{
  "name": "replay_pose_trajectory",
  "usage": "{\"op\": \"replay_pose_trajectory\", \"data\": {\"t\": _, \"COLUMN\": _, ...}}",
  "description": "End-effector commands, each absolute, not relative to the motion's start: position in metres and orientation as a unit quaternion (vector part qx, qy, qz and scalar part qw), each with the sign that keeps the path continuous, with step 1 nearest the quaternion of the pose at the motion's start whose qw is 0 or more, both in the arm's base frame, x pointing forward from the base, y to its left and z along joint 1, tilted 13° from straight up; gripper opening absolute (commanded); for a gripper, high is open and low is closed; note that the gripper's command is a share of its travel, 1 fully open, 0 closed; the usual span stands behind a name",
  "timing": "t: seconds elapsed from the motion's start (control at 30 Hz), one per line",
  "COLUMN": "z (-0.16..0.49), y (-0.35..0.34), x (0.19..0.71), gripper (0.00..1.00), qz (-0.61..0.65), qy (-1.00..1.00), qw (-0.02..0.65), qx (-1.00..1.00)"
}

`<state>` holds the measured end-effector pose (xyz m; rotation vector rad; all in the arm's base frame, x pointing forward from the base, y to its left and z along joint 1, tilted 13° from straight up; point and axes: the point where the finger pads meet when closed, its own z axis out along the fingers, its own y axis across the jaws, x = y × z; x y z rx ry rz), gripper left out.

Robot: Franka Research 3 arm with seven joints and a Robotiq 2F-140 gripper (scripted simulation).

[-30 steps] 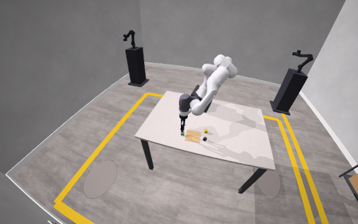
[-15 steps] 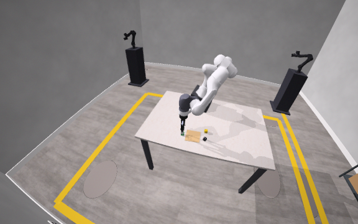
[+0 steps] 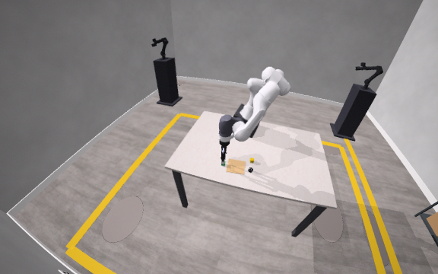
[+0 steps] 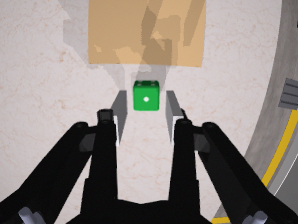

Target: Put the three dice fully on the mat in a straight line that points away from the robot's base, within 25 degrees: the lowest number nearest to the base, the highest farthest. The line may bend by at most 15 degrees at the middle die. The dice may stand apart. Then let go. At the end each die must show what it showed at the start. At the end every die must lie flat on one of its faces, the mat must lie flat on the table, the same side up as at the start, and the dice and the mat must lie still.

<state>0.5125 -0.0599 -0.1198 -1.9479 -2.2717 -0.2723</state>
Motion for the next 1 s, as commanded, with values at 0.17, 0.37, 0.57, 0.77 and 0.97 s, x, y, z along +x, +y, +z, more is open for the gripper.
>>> {"op": "replay_pose_trajectory", "data": {"t": 0.17, "z": -0.128, "y": -0.059, "x": 0.513, "gripper": 0.28, "qz": -0.091, "qy": -0.755, "qw": 0.068, "qx": -0.646}}
{"op": "replay_pose_trajectory", "data": {"t": 0.37, "z": -0.140, "y": -0.056, "x": 0.513, "gripper": 0.28, "qz": -0.091, "qy": -0.755, "qw": 0.068, "qx": -0.646}}
{"op": "replay_pose_trajectory", "data": {"t": 0.57, "z": -0.148, "y": -0.054, "x": 0.513, "gripper": 0.28, "qz": -0.091, "qy": -0.755, "qw": 0.068, "qx": -0.646}}
{"op": "replay_pose_trajectory", "data": {"t": 0.77, "z": -0.155, "y": -0.052, "x": 0.513, "gripper": 0.28, "qz": -0.091, "qy": -0.755, "qw": 0.068, "qx": -0.646}}
{"op": "replay_pose_trajectory", "data": {"t": 0.97, "z": -0.156, "y": -0.052, "x": 0.513, "gripper": 0.28, "qz": -0.091, "qy": -0.755, "qw": 0.068, "qx": -0.646}}
